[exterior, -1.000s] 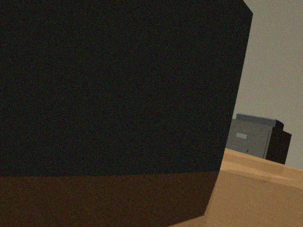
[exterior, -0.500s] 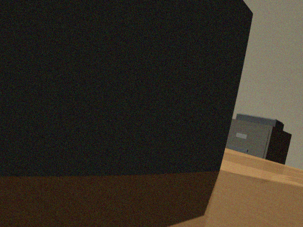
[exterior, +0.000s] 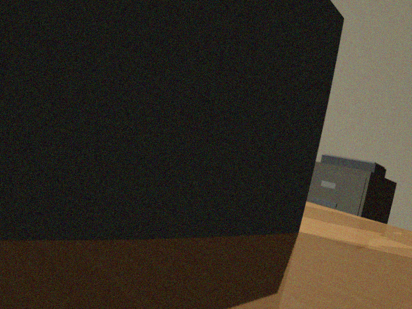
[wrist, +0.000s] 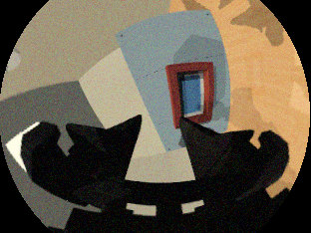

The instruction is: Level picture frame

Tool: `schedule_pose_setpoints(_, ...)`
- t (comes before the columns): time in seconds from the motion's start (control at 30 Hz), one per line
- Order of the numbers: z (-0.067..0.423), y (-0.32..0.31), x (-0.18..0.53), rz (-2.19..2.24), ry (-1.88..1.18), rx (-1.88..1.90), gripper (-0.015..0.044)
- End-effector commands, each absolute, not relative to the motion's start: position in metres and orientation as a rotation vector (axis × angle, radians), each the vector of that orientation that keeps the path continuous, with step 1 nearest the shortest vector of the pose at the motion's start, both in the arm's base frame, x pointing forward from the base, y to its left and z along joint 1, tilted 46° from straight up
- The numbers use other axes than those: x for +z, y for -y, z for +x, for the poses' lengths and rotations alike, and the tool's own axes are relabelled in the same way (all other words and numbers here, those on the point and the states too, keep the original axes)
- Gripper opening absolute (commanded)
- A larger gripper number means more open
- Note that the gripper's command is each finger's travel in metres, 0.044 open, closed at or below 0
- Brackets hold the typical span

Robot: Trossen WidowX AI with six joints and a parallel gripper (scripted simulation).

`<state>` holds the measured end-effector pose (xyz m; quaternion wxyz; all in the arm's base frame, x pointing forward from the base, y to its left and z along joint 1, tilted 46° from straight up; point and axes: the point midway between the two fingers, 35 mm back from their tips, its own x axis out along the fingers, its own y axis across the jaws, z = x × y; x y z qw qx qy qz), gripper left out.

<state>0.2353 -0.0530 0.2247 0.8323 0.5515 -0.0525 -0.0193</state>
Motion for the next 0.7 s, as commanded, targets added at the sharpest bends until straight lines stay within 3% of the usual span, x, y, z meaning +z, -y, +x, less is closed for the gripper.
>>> schedule_pose_setpoints(0.0,0.2239,0.0450,0.2363,1.214,0.116,-0.042,0.0260)
schedule_pose_setpoints(0.67,0.2239,0.0450,0.2363,1.214,0.116,-0.042,0.0260)
